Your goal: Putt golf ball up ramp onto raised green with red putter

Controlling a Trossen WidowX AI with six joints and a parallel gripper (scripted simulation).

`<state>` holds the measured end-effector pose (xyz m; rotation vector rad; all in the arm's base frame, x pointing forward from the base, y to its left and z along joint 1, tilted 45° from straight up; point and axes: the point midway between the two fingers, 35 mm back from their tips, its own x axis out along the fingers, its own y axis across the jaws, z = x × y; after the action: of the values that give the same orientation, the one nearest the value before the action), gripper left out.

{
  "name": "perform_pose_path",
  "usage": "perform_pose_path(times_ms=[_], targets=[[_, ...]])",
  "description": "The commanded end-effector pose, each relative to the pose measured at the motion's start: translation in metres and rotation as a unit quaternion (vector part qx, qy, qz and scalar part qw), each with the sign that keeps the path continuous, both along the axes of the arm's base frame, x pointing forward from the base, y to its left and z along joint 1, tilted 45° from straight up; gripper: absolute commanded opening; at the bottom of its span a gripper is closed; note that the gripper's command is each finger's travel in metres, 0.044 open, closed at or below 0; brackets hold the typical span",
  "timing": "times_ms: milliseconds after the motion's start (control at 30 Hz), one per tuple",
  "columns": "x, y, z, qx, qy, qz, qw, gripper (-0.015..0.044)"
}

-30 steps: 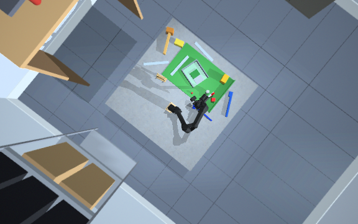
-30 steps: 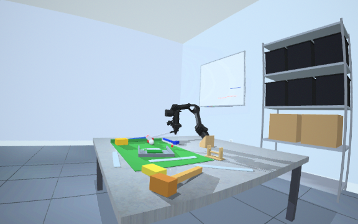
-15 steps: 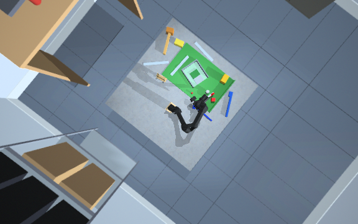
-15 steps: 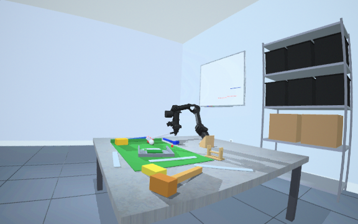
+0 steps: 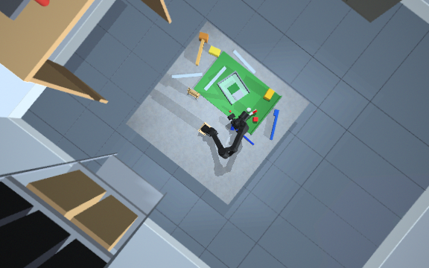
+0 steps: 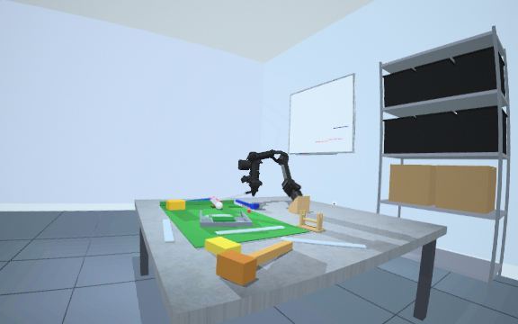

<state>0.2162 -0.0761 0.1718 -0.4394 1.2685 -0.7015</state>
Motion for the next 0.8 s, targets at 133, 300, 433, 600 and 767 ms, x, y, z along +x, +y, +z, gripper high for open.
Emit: perform_pose_path(times_ms=[133, 300, 433, 600, 767], targets=[[0.015, 0.065, -0.062, -0.003, 0.005, 0.006, 1.0, 0.0], [0.015, 0.068, -0.062, -0.003, 0.005, 0.006, 1.0, 0.0], [0.014, 0.078, -0.054, -0.001, 0.006, 0.006, 1.0, 0.0], [0.012, 0.094, -0.037, -0.001, 0.006, 0.006, 1.0, 0.0], [0.008, 0.108, -0.023, -0.002, 0.006, 0.006, 1.0, 0.0]])
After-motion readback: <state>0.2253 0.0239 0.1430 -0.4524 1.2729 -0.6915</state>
